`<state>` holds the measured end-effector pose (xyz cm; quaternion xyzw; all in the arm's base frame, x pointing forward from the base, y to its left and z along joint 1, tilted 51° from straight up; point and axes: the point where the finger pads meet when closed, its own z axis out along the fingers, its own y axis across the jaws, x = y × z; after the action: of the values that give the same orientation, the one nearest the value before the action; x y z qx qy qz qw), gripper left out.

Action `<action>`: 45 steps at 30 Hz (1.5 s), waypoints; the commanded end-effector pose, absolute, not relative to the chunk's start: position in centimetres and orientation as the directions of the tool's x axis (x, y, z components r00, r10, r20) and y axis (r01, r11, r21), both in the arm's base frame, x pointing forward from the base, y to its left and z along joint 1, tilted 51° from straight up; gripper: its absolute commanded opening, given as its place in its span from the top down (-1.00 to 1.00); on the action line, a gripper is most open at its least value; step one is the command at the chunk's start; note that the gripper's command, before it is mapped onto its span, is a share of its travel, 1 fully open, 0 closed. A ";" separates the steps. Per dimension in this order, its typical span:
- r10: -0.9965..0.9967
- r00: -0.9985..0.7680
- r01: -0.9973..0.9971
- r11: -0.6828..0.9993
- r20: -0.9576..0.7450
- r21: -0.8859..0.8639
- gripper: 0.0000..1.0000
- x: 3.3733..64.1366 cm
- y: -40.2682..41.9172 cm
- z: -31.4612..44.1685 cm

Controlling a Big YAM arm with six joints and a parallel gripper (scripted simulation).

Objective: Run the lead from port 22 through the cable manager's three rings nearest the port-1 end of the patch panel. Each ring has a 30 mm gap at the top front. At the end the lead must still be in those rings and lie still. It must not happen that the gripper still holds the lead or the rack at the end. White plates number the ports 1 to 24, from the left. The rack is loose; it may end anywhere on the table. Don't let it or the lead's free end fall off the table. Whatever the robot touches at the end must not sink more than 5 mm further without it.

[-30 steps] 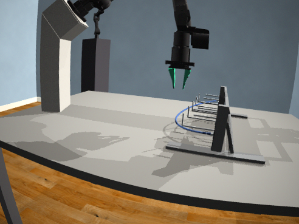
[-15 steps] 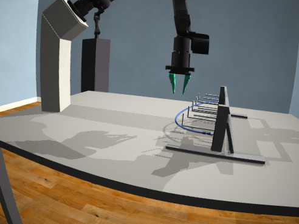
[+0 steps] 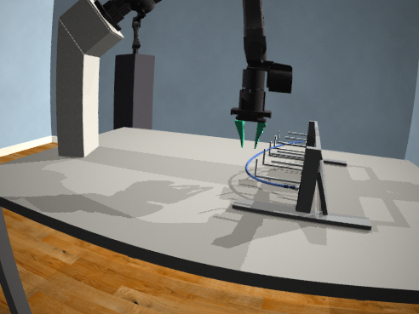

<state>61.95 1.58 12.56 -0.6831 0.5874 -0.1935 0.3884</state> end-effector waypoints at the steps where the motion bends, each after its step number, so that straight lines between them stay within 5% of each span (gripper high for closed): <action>1: -0.954 0.227 -0.644 0.005 -0.196 -0.765 0.34 62.9 1.5 12.6; 45: -0.953 0.232 -0.652 -0.002 -0.197 -0.758 0.34 65.3 3.0 9.8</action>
<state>64.95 2.69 9.86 -0.6825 0.5889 -0.1927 0.3877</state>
